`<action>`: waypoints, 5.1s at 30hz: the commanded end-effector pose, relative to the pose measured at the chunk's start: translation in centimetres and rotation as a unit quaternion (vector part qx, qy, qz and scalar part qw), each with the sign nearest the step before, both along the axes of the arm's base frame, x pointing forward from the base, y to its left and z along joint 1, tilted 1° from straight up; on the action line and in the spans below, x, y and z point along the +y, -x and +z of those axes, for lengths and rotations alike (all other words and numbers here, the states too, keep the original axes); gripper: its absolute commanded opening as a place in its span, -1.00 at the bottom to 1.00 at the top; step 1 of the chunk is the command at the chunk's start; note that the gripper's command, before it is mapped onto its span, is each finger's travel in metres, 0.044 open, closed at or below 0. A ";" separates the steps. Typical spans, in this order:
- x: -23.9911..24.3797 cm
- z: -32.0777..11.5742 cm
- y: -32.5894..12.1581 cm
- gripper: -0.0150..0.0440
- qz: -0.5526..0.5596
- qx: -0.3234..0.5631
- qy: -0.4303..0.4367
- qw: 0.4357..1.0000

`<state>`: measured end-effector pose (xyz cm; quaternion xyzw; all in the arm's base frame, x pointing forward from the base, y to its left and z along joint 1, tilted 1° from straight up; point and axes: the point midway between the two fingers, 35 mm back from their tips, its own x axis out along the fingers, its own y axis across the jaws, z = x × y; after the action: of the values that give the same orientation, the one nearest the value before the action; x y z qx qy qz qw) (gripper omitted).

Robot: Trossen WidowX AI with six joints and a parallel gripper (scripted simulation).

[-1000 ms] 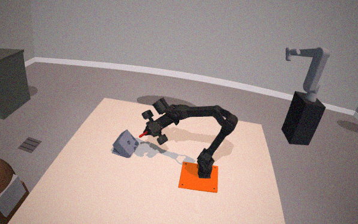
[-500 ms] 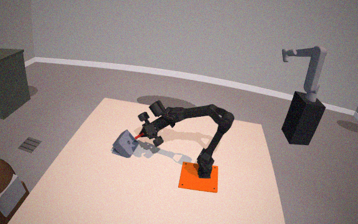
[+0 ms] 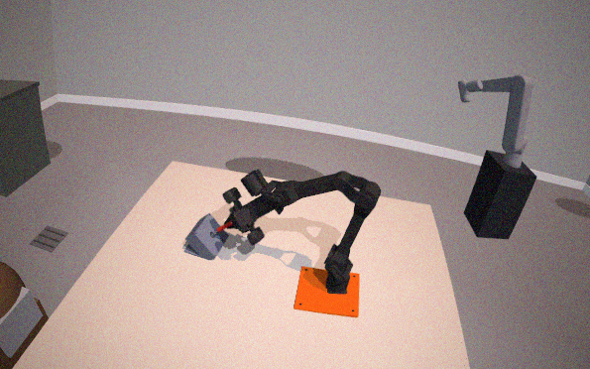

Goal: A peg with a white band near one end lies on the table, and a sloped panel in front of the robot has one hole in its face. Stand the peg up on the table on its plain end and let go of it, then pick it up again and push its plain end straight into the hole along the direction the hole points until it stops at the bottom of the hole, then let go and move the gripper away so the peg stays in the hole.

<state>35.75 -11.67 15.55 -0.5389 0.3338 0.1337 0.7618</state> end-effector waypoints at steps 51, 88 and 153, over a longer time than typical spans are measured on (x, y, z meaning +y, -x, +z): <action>-0.3 -2.0 -1.7 -0.49 0.004 0.003 0.001 1.000; -0.6 -2.8 -2.9 -0.49 0.004 0.002 0.001 1.000; -0.9 -4.1 -4.1 0.84 0.006 0.003 0.001 1.000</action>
<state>39.93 -12.56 11.33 -0.5410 0.3330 0.1401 0.7595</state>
